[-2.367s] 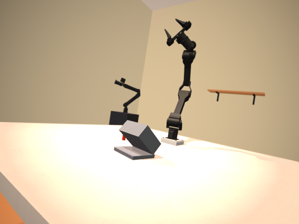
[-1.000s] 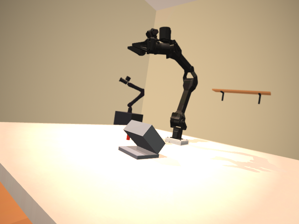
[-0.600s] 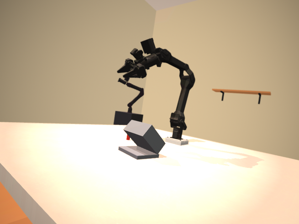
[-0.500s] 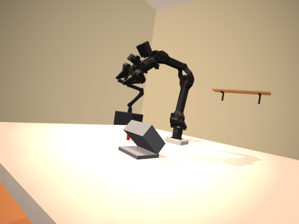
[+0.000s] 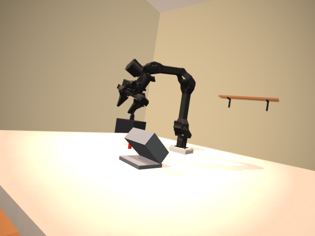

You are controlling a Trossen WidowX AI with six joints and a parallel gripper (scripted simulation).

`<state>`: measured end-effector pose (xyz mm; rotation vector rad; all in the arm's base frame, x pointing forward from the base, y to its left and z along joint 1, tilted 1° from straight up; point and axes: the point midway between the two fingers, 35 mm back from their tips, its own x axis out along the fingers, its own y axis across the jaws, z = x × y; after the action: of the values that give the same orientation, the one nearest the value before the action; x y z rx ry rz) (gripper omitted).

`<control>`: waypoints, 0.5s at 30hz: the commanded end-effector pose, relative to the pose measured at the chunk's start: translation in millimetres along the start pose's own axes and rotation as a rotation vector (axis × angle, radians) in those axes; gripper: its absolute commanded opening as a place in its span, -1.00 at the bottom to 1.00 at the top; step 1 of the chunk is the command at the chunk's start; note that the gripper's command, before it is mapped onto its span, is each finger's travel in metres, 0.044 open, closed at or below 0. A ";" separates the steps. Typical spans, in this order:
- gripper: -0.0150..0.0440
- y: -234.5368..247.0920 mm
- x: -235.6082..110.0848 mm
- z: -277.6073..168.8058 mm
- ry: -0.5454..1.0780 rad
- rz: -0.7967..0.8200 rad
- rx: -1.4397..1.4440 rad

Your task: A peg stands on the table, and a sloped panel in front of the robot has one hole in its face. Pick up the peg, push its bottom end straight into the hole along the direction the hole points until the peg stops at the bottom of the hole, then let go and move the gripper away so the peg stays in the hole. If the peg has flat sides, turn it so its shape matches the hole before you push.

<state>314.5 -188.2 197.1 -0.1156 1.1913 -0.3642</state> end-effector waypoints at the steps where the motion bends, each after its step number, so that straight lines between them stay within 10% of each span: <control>1: 1.00 9.9 23.9 -28.7 0.131 0.094 -0.062; 15: 1.00 22.8 53.4 -86.2 0.356 0.310 -0.158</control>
<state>260.1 -181.8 114.8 -0.0099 1.5501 -0.0508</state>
